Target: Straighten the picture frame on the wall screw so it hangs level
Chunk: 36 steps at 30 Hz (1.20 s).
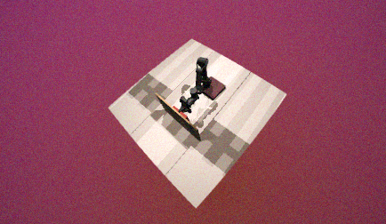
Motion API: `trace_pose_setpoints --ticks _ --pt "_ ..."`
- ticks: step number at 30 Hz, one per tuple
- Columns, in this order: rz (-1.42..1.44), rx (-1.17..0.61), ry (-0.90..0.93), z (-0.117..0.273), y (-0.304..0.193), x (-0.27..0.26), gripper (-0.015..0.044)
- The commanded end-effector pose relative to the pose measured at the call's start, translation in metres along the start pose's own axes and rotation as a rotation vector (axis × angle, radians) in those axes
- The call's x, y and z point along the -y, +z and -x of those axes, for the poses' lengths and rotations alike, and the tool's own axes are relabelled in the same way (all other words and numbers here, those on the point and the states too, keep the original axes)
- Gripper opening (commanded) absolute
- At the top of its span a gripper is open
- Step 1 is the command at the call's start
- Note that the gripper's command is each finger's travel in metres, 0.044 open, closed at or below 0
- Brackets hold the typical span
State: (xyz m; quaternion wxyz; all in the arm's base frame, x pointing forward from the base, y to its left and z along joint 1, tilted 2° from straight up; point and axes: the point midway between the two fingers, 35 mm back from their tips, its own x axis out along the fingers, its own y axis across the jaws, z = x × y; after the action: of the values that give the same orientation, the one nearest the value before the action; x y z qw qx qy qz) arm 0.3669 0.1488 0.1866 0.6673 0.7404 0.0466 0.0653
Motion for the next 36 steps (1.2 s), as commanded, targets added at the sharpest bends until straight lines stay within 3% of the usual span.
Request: trace_pose_setpoints --ticks 1,24,34,36 --pt "0.014 0.001 0.0 0.0 -0.0002 -0.0001 0.0" --pt "0.139 0.002 0.0 0.0 -0.0006 -0.0003 0.0" --pt "0.123 0.001 0.001 0.0 -0.0004 -0.0003 0.026" --pt "0.123 0.001 0.001 0.0 -0.0004 -0.0003 0.026"
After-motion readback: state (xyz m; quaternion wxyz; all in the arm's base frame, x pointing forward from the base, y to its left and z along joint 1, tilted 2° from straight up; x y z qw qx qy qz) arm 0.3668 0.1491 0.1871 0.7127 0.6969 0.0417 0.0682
